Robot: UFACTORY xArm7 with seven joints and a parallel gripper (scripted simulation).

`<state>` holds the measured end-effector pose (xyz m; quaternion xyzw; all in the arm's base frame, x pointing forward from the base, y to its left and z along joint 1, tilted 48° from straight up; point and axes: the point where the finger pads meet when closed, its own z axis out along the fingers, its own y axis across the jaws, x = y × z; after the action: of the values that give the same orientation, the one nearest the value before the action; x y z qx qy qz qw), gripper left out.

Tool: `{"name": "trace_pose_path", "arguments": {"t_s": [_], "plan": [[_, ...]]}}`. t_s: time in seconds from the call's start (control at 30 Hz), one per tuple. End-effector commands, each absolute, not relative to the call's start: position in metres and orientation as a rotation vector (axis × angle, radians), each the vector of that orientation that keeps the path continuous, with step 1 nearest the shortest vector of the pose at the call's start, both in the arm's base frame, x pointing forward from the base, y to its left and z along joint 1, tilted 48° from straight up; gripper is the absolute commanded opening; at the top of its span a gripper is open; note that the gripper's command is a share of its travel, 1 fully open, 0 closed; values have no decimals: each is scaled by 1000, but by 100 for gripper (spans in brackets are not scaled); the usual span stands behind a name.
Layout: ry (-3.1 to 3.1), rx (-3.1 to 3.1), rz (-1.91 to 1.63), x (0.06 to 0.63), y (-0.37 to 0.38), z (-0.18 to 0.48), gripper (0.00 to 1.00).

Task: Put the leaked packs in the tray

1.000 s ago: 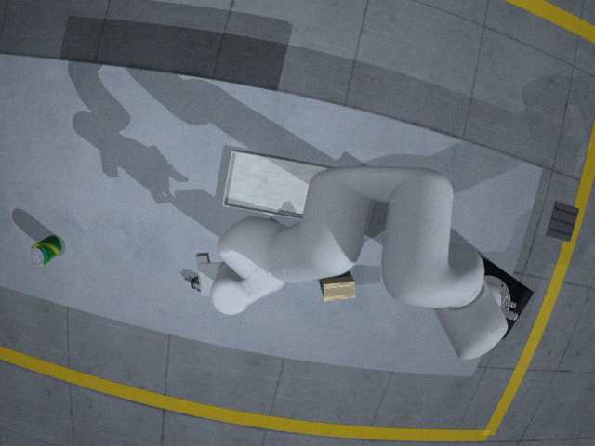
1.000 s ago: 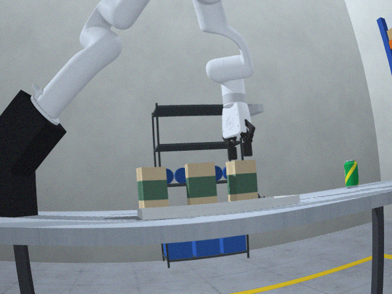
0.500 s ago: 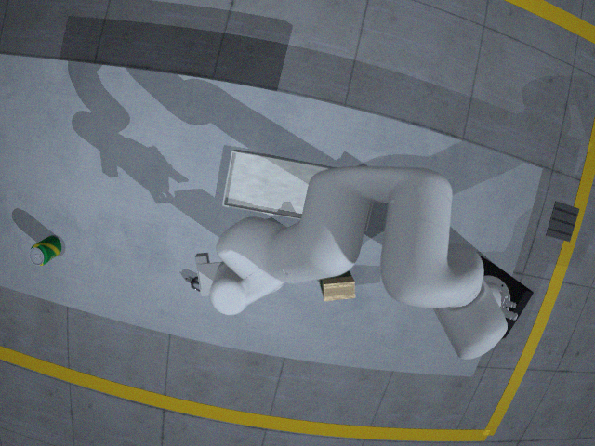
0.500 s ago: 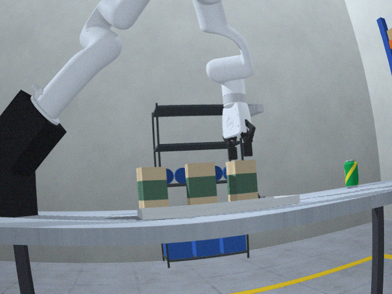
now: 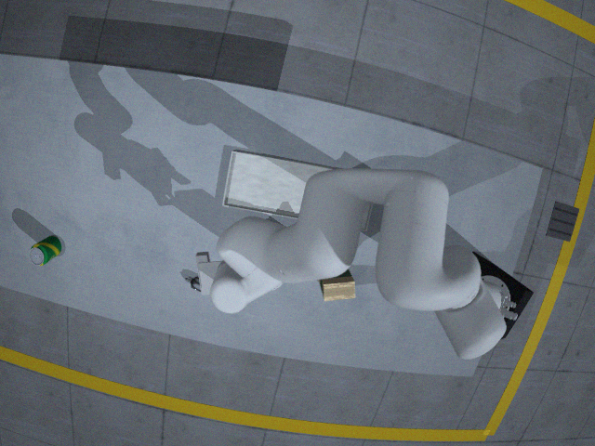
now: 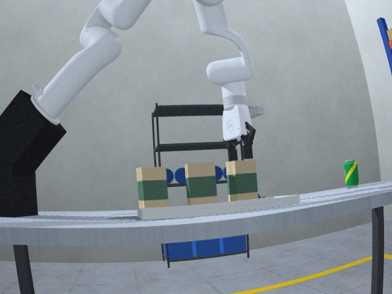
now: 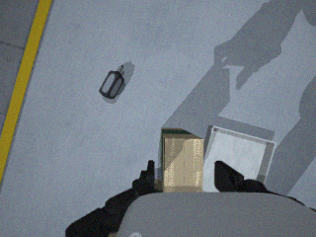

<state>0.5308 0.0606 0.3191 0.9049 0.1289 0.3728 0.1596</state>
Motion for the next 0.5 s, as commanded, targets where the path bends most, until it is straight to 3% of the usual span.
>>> {"name": "trace_pose_path", "arguments": {"t_s": [0.0,0.47], "plan": [[370,2585,1070,535,60,316,83],[370,2585,1070,556,55,298,83]]}}
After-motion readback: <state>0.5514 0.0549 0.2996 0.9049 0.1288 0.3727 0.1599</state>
